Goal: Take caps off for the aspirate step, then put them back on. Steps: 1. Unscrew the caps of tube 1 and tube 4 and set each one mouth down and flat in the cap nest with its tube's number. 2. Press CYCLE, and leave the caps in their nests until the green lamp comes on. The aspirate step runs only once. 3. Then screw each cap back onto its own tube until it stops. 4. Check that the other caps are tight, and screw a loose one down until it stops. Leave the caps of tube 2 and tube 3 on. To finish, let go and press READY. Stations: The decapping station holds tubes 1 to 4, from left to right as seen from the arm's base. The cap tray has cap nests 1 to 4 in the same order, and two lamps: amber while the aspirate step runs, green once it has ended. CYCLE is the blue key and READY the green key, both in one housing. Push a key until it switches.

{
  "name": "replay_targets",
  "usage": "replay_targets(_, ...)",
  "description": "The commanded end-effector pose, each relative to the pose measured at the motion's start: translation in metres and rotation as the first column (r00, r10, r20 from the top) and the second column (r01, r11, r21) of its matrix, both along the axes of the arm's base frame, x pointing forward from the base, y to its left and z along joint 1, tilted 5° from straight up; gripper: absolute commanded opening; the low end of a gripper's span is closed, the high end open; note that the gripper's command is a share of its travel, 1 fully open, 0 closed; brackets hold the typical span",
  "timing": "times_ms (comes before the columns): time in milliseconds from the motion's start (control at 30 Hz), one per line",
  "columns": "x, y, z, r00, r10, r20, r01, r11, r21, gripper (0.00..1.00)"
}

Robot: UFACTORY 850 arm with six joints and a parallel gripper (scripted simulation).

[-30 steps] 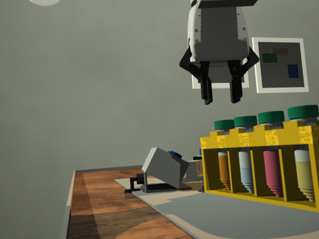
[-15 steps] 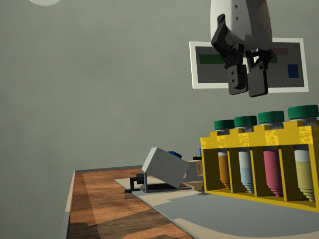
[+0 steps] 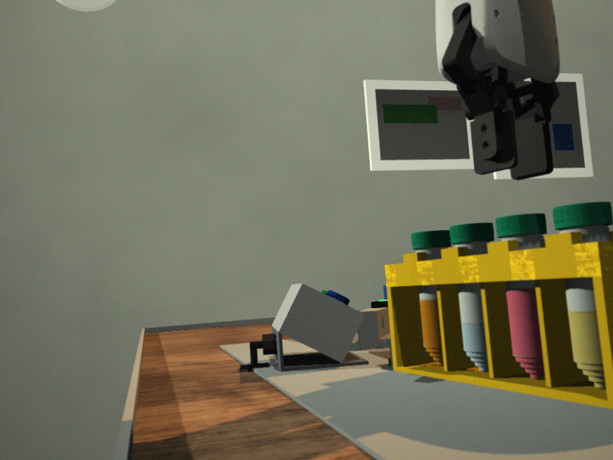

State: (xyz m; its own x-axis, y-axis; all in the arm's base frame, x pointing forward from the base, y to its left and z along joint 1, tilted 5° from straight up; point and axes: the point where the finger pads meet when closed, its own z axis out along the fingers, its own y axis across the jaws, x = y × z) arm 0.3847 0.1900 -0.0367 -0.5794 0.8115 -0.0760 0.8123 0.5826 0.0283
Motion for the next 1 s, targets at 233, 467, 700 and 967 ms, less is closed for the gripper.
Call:
replay_targets(233, 0.002, -0.001, -0.025, 1.0, 0.0, -0.01, 0.0, 1.0, -0.019, 0.46)
replay_targets(467, 0.003, -0.001, -0.034, 1.0, 0.0, -0.01, 0.0, 1.0, -0.019, 0.46)
replay_targets(700, 0.003, -0.001, -0.034, 1.0, 0.0, -0.01, 0.0, 1.0, -0.019, 0.46)
replay_targets(967, 0.003, -0.001, -0.038, 1.0, 0.0, -0.01, 0.0, 1.0, -0.019, 0.46)
